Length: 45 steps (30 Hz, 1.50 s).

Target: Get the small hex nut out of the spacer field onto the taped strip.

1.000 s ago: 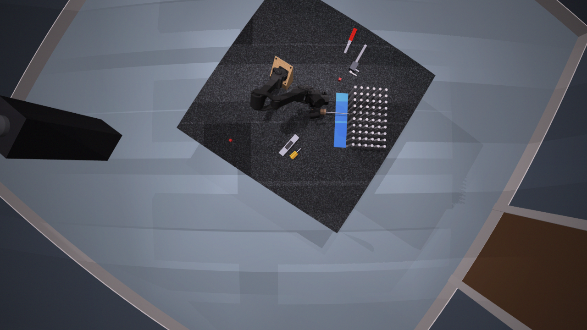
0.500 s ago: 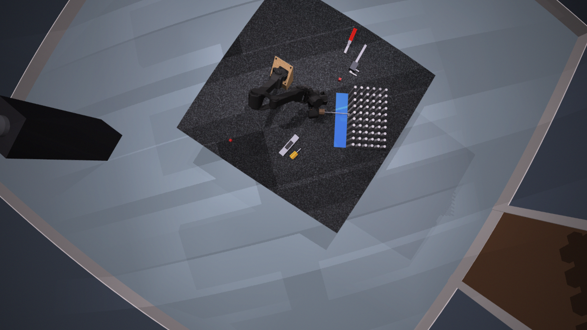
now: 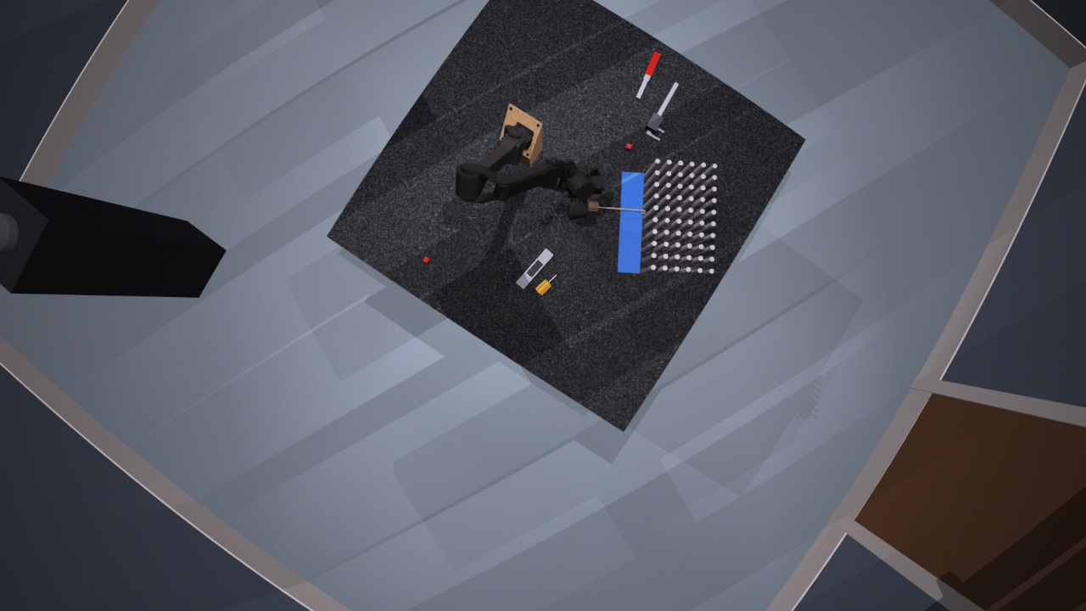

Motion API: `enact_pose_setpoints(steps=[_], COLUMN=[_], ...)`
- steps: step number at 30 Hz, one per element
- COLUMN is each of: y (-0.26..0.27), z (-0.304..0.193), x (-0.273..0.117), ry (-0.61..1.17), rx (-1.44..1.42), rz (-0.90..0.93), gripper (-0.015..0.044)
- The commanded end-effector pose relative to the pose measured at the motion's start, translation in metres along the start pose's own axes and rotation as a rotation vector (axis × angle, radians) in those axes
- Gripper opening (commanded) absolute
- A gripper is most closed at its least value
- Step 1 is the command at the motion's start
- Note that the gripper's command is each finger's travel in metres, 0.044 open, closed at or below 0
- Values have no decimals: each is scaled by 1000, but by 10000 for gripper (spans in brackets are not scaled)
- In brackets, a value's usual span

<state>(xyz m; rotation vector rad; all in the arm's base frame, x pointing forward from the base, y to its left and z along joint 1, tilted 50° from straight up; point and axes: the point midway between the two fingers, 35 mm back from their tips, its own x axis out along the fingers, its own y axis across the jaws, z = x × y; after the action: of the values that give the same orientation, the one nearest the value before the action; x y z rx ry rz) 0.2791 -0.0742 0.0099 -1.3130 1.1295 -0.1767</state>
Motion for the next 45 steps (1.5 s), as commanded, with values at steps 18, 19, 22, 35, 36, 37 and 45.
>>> enact_pose_setpoints(steps=[18,19,22,35,36,37,45], y=[0,0,0,-1,-1,-2,-4], z=[-9,-9,-10,-8,-8,-8,-5], x=[-4,-4,-5,-9,-9,-10,-13], ry=[-5,-5,-5,-5,-5,-5,-4], rx=[-4,-4,-4,-3,-2,-2,0], rz=[3,3,3,3,3,3,3], gripper=[0,0,0,0,0,0,0])
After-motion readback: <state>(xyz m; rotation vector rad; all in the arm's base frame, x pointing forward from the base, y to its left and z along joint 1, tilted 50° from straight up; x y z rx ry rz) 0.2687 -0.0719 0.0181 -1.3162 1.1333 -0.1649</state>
